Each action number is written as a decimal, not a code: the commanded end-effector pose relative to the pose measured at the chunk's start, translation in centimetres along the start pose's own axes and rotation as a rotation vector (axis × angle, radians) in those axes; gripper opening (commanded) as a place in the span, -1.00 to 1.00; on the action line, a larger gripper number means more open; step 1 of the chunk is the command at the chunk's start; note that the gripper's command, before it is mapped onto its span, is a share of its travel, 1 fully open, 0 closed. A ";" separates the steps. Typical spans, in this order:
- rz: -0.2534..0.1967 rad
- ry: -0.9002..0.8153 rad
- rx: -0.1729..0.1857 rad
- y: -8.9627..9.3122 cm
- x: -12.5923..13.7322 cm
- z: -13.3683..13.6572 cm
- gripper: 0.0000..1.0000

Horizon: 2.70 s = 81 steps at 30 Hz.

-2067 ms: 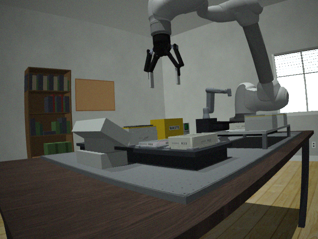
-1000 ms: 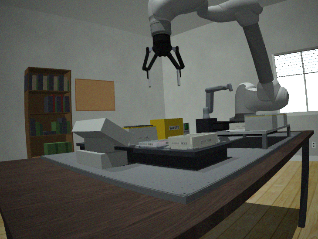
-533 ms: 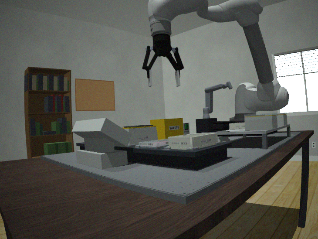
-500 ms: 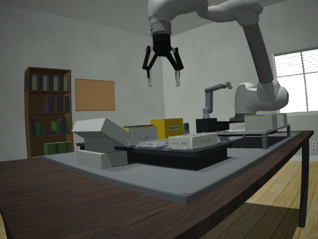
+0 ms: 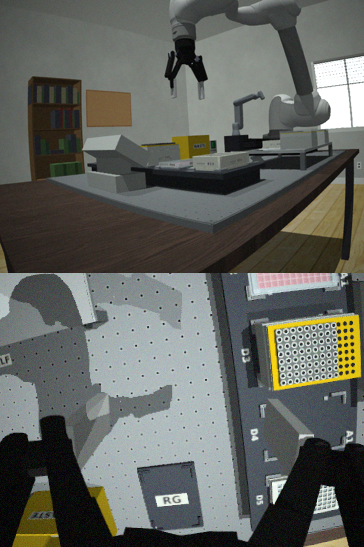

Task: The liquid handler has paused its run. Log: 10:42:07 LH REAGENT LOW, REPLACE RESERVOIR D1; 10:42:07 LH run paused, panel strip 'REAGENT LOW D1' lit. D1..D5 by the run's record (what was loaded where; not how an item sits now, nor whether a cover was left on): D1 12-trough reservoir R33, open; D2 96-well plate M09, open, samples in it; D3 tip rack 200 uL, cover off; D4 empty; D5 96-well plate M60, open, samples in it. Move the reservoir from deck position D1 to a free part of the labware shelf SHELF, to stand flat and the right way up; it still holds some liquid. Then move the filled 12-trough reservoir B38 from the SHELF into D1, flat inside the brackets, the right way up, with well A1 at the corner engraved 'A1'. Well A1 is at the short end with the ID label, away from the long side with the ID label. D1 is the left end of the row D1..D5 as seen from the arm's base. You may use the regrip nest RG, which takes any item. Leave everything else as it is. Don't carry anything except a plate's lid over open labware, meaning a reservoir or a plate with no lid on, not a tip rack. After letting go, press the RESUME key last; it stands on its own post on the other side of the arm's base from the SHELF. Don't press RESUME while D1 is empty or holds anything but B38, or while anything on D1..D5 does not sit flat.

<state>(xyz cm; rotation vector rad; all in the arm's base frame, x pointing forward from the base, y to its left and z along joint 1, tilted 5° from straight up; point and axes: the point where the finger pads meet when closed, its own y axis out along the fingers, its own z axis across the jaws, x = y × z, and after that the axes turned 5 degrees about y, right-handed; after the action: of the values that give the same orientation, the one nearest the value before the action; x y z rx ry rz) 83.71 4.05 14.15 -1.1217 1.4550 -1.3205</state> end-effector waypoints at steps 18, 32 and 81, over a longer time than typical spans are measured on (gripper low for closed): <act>0.000 -0.361 0.000 0.1 0.0 0.0 0.54; 0.000 -0.601 0.000 0.1 0.0 0.0 0.54; 0.000 -1.442 0.000 0.1 0.0 0.0 0.54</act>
<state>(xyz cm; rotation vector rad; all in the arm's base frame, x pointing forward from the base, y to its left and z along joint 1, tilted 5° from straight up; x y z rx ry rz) 83.70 4.06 14.01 -1.5208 0.3938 -0.2686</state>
